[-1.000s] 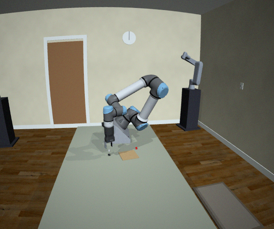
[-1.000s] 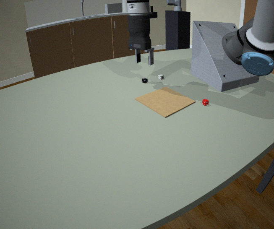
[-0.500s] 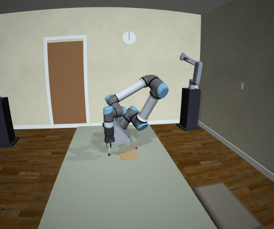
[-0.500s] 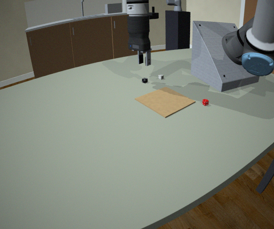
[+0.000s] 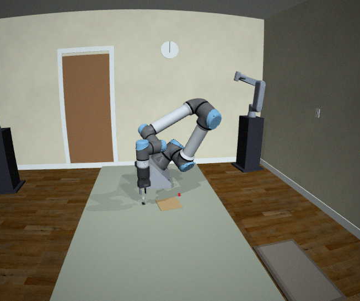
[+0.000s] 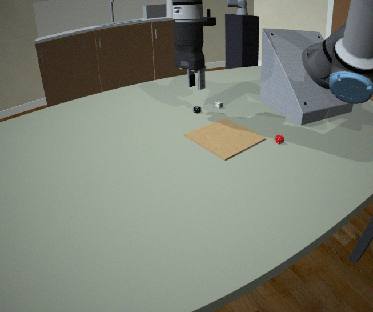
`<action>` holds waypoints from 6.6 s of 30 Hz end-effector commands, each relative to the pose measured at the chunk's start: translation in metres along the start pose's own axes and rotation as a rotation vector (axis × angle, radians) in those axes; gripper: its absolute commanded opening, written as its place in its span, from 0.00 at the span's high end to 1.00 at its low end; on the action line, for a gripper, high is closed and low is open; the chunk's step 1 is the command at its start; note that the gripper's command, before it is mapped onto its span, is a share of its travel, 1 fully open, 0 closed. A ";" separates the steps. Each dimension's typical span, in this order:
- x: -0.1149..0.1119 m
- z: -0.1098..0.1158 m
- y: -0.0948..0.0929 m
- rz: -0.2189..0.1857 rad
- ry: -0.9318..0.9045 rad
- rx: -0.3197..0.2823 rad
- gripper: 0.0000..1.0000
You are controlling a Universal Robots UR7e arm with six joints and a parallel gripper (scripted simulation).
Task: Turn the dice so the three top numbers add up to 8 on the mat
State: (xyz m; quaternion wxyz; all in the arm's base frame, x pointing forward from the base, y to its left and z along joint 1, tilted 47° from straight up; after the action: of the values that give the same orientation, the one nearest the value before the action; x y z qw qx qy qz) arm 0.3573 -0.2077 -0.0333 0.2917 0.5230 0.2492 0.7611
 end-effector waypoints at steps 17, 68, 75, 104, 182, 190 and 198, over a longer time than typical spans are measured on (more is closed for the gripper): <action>-0.001 0.001 0.000 -0.002 0.002 0.001 0.36; -0.001 0.001 -0.049 -0.003 0.002 0.001 0.36; -0.001 0.001 -0.052 -0.003 0.002 0.001 0.36; -0.001 0.001 -0.052 -0.003 0.002 0.001 0.36; 0.000 0.001 -0.052 -0.003 0.002 0.001 0.36; 0.000 0.001 -0.052 -0.003 0.002 0.001 0.36; 0.000 0.001 -0.052 -0.003 0.002 0.001 0.36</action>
State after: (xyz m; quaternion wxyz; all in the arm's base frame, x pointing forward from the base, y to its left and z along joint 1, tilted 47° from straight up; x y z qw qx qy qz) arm 0.3678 -0.1719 -0.0688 0.2925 0.5223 0.2503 0.7609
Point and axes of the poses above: the point where the finger pads meet when closed, its own y axis back along the fingers, its own x axis across the jaws, z = x × y, the point moved 10 cm from there along y, back along the fingers, and after that the axes turned 4 degrees about y, right-handed, at the moved point
